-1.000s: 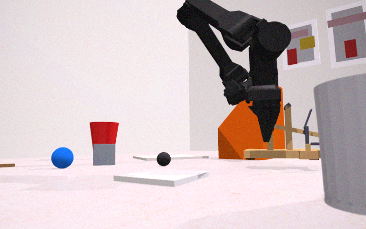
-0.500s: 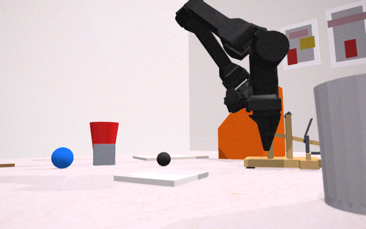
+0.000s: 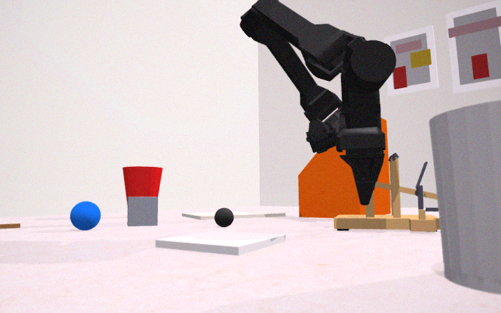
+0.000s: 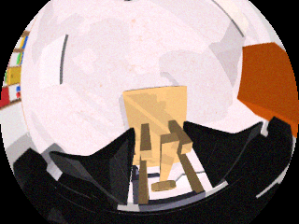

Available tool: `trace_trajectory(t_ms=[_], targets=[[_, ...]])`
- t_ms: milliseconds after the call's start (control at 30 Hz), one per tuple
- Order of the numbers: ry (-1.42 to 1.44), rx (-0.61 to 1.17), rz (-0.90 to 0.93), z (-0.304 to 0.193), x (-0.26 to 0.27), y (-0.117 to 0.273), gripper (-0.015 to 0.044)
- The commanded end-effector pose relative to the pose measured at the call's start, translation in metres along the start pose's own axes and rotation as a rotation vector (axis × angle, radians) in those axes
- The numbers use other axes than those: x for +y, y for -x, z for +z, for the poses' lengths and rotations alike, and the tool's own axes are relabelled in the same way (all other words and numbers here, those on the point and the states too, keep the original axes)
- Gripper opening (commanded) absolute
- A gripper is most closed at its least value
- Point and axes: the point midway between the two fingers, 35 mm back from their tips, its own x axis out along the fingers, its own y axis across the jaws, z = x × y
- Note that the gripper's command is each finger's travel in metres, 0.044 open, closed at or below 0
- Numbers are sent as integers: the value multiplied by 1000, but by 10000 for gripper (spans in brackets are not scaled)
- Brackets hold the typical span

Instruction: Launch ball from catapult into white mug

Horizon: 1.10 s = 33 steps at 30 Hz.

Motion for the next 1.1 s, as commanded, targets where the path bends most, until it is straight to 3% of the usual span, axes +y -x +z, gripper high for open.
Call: trace_trajectory(t_ms=[0,67,200,267,367,600,767,1067], targets=[[-3,1,-1,0,1,2,394],[-2,5,1,-1,3,23,440],[0,6,2,-1,2,90,440],[0,5,1,-1,0,101,440],[7,4,16,-3,4,84,440],[6,4,3,0,-1,95,440],[6,2,3,1,-1,51,440],[6,2,3,1,-1,44,440]])
